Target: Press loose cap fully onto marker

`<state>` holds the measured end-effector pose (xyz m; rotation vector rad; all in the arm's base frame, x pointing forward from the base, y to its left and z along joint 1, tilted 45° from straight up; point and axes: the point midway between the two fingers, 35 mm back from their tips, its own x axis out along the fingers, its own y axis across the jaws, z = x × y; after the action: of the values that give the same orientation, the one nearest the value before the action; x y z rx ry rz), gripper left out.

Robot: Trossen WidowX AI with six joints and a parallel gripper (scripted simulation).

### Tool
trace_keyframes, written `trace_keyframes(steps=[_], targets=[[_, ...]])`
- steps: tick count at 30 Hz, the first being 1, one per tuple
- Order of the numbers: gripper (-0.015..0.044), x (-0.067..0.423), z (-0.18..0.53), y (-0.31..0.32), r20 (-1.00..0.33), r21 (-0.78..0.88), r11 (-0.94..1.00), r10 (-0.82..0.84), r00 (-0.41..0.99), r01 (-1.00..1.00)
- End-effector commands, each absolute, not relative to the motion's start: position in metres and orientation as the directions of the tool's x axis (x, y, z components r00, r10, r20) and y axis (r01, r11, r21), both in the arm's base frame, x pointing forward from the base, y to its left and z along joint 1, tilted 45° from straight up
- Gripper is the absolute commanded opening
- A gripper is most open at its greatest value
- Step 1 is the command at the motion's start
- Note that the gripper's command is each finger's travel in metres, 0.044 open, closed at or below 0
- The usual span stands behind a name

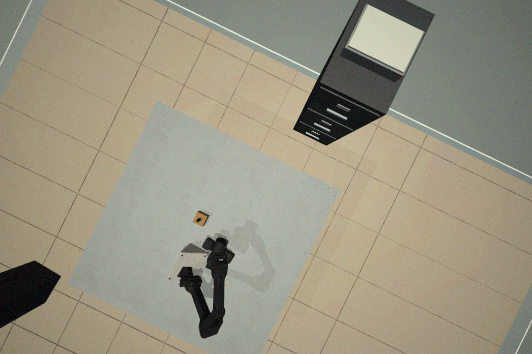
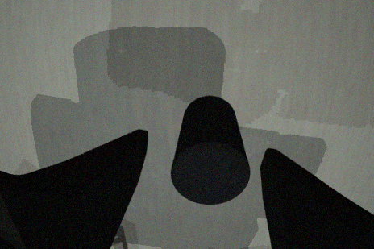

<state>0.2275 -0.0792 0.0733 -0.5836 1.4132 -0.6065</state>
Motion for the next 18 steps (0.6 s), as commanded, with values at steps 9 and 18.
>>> trace_keyframes(steps=[9,18], targets=[[0.0243,0.226,0.060,-0.093,-0.711,-0.700,0.714,-0.700,0.059,0.034],[0.0118,0.226,0.060,-0.094,-0.711,-0.700,0.713,-0.701,0.059,0.034]])
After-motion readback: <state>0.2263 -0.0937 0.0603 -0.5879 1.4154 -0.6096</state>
